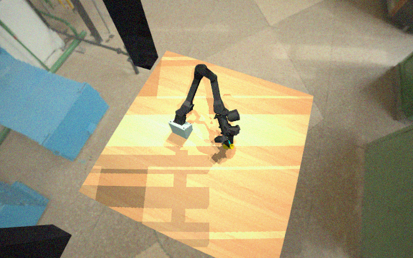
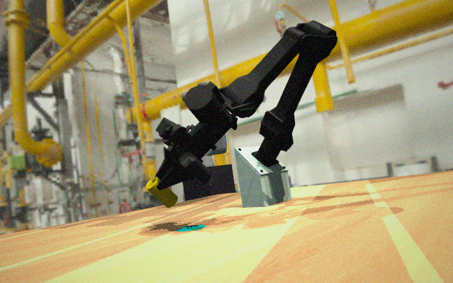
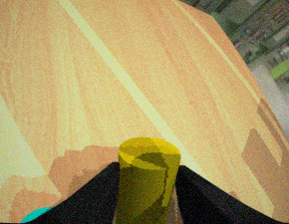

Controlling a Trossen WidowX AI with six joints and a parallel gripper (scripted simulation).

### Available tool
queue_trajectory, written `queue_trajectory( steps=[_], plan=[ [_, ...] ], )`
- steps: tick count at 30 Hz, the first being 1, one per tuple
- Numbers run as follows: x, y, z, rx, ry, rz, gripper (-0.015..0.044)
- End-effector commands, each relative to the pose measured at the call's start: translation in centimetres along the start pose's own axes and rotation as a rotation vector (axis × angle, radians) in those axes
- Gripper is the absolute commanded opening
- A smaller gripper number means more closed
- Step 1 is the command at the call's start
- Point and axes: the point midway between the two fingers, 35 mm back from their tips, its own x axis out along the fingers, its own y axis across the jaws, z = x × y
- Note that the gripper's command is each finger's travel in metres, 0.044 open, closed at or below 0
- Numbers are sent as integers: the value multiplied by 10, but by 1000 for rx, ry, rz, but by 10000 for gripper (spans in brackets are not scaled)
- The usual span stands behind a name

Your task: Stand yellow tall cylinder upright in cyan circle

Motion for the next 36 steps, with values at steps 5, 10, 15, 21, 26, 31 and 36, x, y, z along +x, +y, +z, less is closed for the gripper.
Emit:
queue_trajectory(
  steps=[5, 10, 15, 21, 26, 31, 36],
  plan=[
    [-4, 1, 1, 19, -58, 1, 105],
    [-6, 2, 1, 30, -91, 4, 105],
    [-9, 2, 2, 42, -124, 7, 105],
    [-12, 3, 2, 58, -163, 12, 105],
    [-14, 4, 2, 72, -196, 18, 105],
    [-17, 5, 2, 87, -228, 24, 105],
    [-21, 5, 2, 102, -261, 32, 105]
  ],
)
